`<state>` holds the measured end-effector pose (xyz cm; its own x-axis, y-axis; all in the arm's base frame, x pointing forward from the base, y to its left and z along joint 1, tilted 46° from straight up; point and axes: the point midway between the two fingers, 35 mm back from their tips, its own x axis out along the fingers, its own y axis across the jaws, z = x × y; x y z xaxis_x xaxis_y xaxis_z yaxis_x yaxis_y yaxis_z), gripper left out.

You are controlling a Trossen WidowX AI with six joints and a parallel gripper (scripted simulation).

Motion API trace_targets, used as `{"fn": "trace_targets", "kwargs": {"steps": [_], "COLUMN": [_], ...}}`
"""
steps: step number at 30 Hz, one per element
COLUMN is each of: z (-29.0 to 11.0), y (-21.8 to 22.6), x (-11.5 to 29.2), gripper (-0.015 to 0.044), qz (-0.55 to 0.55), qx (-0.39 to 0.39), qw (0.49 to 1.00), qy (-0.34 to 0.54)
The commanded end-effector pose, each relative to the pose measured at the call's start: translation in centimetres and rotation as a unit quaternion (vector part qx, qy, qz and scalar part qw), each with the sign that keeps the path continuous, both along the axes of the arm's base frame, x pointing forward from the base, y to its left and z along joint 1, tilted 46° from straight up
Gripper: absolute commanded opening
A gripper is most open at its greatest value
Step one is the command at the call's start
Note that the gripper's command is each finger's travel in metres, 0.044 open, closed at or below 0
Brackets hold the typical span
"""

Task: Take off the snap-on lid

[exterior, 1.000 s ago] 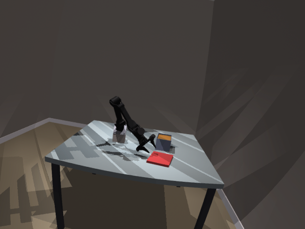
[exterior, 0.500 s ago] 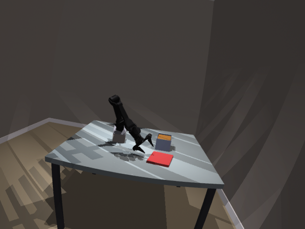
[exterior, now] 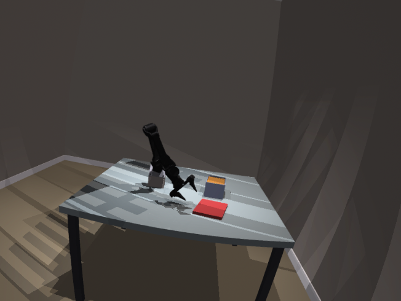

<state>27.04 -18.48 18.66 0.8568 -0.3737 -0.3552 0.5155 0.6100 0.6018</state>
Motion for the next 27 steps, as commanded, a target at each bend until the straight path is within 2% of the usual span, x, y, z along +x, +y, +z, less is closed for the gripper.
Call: {"fn": "trace_targets", "kwargs": {"steps": [1, 27], "z": [-0.2, 3.1], "y": [0.0, 3.1], "x": [-0.8, -2.7], "gripper": [0.0440, 0.0440], "qz": [0.002, 0.002], "qx": [0.000, 0.000], "qw": [1.000, 1.000], "qy": [0.002, 0.002]}}
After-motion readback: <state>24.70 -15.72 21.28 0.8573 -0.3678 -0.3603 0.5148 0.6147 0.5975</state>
